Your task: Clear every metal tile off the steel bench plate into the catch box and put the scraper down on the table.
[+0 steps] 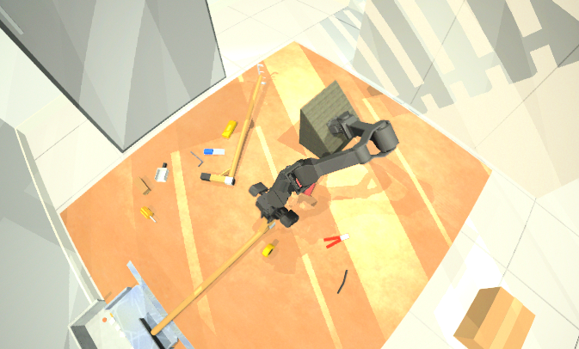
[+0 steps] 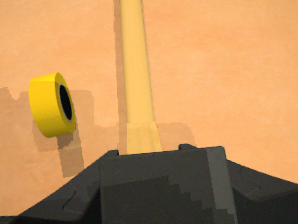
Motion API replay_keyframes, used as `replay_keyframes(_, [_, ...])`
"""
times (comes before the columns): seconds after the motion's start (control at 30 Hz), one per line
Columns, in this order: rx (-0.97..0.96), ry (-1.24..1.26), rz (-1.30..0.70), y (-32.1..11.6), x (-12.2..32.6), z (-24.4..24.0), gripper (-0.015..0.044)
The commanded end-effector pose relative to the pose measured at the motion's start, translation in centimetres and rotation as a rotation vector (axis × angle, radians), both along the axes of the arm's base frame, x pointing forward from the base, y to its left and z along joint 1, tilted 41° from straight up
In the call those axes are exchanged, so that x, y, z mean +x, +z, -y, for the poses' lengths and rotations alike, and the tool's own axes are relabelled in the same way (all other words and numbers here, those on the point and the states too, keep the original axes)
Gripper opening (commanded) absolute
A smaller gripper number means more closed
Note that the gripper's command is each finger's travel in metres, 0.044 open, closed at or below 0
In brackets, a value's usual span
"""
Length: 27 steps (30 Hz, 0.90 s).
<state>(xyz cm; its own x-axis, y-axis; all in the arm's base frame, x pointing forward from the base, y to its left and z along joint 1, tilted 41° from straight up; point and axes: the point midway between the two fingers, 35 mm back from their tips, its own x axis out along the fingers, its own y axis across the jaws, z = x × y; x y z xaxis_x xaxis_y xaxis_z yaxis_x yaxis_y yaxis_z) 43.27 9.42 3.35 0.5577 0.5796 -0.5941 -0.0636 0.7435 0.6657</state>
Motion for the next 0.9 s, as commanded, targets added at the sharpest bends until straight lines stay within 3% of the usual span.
replay_keyframes(0.0, [-0.002, -0.006, 0.03, 1.0, -0.2, 0.4, 0.0])
replay_keyframes(0.87, [-0.002, -0.008, 0.03, 1.0, -4.2, 0.5, 0.0])
